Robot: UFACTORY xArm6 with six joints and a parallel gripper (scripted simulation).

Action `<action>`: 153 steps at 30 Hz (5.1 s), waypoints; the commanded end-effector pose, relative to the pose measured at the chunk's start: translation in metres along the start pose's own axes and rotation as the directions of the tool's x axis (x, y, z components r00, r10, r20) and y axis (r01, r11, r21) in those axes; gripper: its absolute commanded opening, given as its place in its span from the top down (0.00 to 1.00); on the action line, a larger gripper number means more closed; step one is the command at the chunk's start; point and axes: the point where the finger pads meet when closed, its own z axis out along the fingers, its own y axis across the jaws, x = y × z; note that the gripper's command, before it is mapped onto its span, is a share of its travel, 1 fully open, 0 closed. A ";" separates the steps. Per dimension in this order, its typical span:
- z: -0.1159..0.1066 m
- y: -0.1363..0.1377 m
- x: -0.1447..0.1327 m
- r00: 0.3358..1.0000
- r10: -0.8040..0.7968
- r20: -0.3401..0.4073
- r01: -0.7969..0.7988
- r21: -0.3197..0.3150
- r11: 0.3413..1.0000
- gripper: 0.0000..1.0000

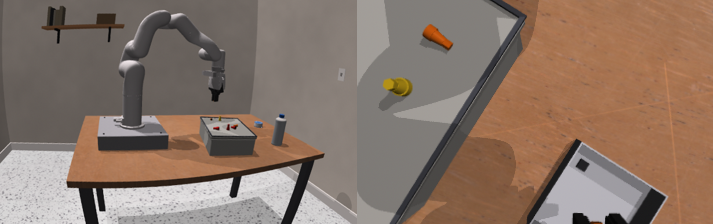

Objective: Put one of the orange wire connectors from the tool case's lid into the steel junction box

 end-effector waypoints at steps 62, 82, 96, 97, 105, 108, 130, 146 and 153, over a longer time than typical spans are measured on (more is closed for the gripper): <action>0.152 0.029 -0.008 1.000 0.004 0.004 -0.004 0.003 1.000 0.73; 0.152 0.029 -0.008 1.000 0.004 0.004 -0.004 0.003 1.000 0.73; 0.152 0.029 -0.008 1.000 0.004 0.004 -0.004 0.003 1.000 0.73; 0.152 0.029 -0.008 1.000 0.004 0.004 -0.004 0.003 1.000 0.73; 0.152 0.029 -0.008 1.000 0.004 0.004 -0.004 0.003 1.000 0.73; 0.152 0.029 -0.008 1.000 0.004 0.004 -0.004 0.003 1.000 0.73; -0.002 0.029 -0.007 1.000 0.004 0.004 -0.004 0.003 1.000 0.73; -0.002 0.029 -0.007 1.000 0.004 0.004 -0.004 0.003 1.000 0.73; -0.014 0.029 -0.007 1.000 0.004 0.004 -0.004 0.003 1.000 0.73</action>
